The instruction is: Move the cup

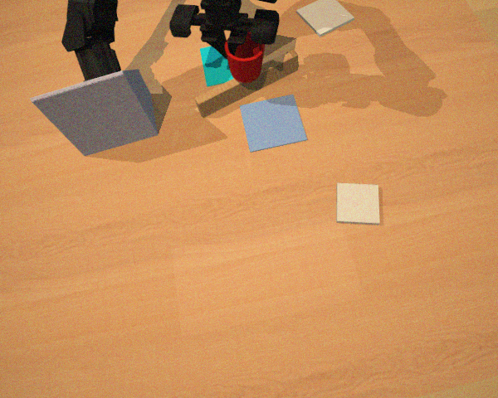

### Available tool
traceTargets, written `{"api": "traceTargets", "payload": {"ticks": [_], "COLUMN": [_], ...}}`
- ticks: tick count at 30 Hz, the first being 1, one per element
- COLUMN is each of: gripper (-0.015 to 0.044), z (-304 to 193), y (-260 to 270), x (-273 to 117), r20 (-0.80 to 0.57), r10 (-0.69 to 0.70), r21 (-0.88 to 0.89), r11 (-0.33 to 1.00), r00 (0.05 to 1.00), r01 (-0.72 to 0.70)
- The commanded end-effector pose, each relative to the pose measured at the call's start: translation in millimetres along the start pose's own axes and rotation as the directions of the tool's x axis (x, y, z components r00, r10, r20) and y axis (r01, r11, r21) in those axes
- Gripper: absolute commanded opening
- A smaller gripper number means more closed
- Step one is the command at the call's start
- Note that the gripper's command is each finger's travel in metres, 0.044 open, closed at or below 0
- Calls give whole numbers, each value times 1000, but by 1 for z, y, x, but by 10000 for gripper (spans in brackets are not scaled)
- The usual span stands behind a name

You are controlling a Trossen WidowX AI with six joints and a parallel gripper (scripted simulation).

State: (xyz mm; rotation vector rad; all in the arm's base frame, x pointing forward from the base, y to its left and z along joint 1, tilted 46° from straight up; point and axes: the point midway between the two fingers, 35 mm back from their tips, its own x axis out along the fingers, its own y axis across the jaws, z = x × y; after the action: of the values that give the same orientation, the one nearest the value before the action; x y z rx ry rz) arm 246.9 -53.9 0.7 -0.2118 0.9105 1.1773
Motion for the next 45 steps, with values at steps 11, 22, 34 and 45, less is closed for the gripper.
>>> {"api": "traceTargets", "payload": {"ticks": [11, 22, 34, 45], "gripper": [0, 0, 0, 0], "z": [22, 39, 57, 74], "y": [17, 30, 44, 57], "x": [-2, -3, -4, -5], "r20": [3, 4, 5, 5], "r10": [-5, -4, -3, -3], "r21": [2, 2, 2, 3], "r11": [1000, 1000, 1000, 1000], "r00": [1000, 1000, 1000, 1000], "r01": [5, 4, 3, 3]}}
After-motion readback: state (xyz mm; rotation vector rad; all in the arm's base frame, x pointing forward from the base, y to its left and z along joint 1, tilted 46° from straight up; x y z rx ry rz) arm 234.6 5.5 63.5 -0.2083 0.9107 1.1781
